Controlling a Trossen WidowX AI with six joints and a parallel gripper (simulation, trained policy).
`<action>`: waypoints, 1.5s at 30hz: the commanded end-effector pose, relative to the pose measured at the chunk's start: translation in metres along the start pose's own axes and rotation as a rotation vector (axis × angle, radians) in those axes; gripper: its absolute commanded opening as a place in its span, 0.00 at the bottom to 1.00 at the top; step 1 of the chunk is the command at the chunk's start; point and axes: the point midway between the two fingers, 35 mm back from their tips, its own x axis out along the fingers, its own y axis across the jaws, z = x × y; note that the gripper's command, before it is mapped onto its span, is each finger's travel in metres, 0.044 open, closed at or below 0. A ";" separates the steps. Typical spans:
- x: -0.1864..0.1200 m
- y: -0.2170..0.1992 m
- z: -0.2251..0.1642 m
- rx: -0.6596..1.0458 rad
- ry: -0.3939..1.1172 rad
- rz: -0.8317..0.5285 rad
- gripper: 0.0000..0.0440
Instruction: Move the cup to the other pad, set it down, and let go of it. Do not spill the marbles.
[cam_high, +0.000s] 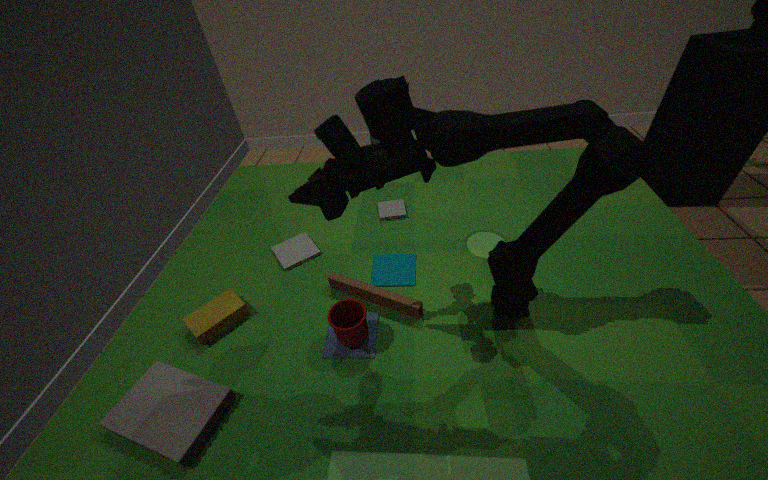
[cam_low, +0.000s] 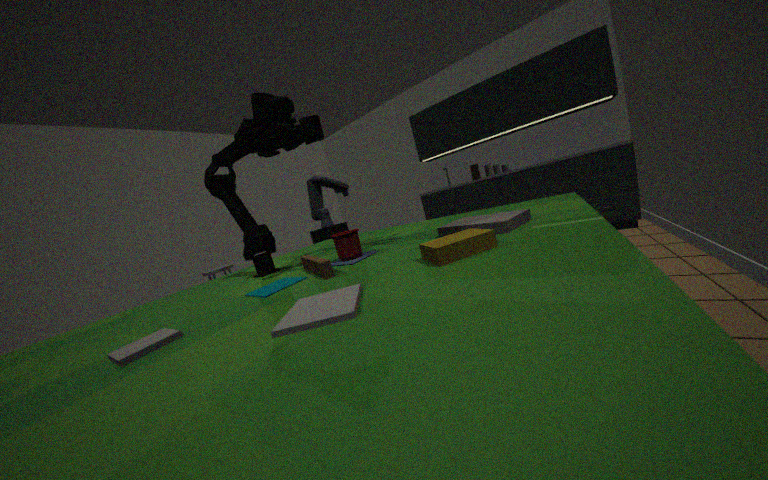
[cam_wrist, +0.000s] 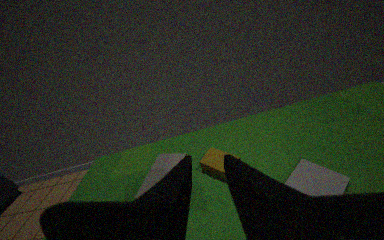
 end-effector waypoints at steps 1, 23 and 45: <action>0.003 0.004 -0.001 0.041 0.044 0.002 0.27; 0.019 0.026 -0.017 0.305 0.322 -0.072 0.30; 0.026 0.031 -0.051 0.517 0.595 -0.272 0.29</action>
